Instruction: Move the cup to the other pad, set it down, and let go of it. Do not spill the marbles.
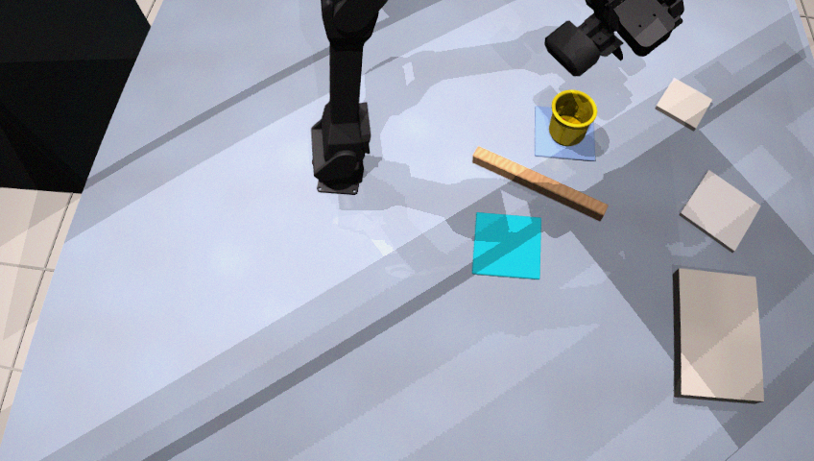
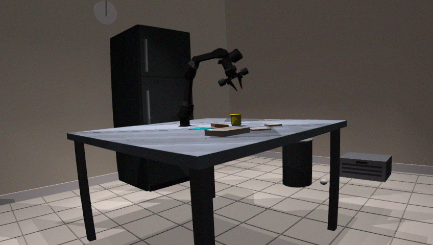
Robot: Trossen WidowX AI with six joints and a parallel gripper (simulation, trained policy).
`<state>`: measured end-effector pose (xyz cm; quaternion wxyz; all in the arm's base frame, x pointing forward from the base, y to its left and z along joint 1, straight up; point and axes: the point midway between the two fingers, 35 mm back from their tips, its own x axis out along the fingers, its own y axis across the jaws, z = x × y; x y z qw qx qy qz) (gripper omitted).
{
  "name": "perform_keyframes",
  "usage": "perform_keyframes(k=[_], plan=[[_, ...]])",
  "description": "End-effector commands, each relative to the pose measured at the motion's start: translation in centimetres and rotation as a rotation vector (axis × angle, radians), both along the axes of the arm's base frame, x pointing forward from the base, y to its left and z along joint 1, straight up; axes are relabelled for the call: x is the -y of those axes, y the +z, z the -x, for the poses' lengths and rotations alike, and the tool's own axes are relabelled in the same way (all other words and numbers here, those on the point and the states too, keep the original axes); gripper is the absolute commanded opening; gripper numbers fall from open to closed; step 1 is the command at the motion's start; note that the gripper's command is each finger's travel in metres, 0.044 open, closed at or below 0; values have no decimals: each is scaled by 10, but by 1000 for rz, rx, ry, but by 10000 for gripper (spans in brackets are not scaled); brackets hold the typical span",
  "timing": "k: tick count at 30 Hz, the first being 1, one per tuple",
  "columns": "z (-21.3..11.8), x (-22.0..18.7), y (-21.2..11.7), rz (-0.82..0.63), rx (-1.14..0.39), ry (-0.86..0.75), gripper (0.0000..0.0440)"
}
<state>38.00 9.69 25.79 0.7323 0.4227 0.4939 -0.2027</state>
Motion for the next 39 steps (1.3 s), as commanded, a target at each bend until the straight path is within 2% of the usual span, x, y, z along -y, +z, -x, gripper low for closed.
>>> perform_keyframes(k=[1, 20, 39], plan=[[2, 1, -12, 18, -52, -12, 143], [27, 4, -78, 140, -365, -41, 164], [38, 6, -139, 214, -505, -84, 194]])
